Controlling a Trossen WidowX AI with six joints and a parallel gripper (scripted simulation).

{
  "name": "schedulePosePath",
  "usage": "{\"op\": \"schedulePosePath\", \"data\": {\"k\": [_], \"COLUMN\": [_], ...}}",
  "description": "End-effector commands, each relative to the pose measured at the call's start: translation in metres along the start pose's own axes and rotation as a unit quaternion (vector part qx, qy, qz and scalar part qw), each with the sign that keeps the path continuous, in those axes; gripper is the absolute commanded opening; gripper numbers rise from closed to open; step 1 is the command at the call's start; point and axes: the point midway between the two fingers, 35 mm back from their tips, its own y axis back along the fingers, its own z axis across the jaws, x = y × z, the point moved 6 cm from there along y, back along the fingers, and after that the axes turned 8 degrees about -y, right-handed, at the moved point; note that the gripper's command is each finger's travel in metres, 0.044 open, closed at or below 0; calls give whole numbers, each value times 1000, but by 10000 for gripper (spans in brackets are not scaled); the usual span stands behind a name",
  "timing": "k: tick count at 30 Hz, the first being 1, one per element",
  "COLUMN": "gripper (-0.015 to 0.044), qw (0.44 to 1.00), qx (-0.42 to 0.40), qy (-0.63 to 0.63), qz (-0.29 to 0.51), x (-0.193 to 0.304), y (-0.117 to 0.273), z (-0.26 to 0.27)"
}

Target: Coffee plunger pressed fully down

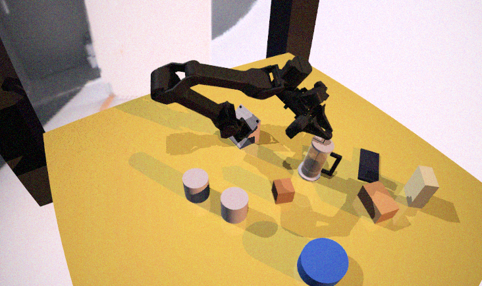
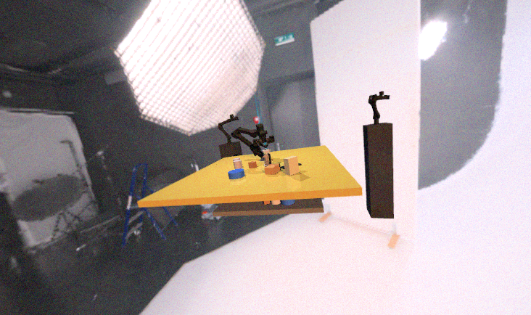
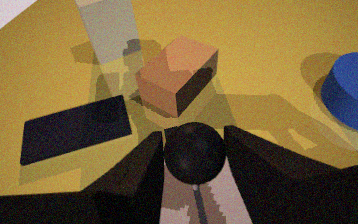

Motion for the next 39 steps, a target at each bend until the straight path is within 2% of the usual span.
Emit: {"op": "schedulePosePath", "data": {"k": [1, 38, 39], "gripper": [114, 114, 140], "qw": [1000, 1000, 1000], "qx": [5, 1, 1], "qy": [14, 5, 5], "qz": [13, 5, 5], "x": [8, 2, 2], "y": [-5, -4, -4], "z": [-1, 1, 1]}}
